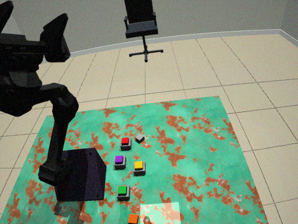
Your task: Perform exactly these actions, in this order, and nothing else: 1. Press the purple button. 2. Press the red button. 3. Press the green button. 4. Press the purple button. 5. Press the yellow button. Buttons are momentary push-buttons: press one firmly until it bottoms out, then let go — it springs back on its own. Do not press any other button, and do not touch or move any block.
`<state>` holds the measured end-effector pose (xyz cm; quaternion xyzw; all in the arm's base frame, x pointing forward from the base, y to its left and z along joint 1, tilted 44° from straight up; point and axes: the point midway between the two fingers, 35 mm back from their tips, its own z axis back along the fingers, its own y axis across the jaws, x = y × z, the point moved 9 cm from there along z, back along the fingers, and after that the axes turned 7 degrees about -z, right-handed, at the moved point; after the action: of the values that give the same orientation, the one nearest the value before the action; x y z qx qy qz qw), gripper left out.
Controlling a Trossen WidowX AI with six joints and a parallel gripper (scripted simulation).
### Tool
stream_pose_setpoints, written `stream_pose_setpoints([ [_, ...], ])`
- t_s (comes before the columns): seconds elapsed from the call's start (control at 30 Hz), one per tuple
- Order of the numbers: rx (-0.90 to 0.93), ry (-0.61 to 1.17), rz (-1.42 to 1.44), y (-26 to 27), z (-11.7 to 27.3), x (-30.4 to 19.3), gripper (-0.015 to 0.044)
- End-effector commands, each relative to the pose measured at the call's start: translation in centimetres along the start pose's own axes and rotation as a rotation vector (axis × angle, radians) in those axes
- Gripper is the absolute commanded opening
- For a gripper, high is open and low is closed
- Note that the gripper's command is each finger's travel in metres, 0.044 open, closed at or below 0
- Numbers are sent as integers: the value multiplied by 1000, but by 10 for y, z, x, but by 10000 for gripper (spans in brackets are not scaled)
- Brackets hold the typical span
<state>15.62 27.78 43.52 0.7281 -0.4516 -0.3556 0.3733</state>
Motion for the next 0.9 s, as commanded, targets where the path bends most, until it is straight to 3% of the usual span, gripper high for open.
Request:
stream_pose_setpoints([
  [0.0,12,-6,-15,5,1,2,400],
  [0.1,143,8,-269,62,22,19,400],
  [0.4,342,228,-946,157,75,51,400],
  [0.63,488,396,-1557,216,107,118,400],
  [0.87,639,510,-2156,238,117,206,400],
])
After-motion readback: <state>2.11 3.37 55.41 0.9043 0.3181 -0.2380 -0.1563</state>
